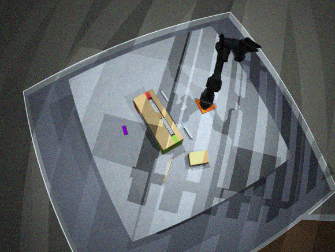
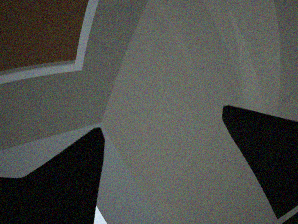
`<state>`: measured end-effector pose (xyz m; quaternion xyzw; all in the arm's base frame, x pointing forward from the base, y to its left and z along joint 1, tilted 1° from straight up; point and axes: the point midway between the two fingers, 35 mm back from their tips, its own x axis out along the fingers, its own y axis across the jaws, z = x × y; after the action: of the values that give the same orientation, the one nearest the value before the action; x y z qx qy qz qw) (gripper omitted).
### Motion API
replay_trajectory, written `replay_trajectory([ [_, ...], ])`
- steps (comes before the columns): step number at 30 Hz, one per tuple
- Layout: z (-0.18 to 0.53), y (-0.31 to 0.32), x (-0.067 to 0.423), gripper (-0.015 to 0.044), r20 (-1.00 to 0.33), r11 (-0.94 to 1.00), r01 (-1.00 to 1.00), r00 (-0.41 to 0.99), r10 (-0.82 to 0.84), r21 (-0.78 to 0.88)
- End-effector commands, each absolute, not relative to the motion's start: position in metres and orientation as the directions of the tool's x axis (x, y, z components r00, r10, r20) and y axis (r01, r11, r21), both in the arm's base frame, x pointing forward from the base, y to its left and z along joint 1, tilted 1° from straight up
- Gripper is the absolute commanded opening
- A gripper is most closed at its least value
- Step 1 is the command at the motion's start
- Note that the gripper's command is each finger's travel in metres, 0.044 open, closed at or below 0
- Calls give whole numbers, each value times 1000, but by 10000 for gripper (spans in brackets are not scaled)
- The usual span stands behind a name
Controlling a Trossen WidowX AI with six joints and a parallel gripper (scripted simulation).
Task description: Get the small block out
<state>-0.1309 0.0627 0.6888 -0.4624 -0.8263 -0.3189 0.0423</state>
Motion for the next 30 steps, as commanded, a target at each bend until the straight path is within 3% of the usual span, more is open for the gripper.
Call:
replay_trajectory([
  [1,689,61,-132,400,368,368,789,-572,733,492],
  [9,706,-12,-164,400,501,317,697,-696,515,643],
  [18,707,-127,-178,400,601,216,615,-788,132,759],
  [30,668,-280,-133,400,564,89,586,-711,-420,805],
])
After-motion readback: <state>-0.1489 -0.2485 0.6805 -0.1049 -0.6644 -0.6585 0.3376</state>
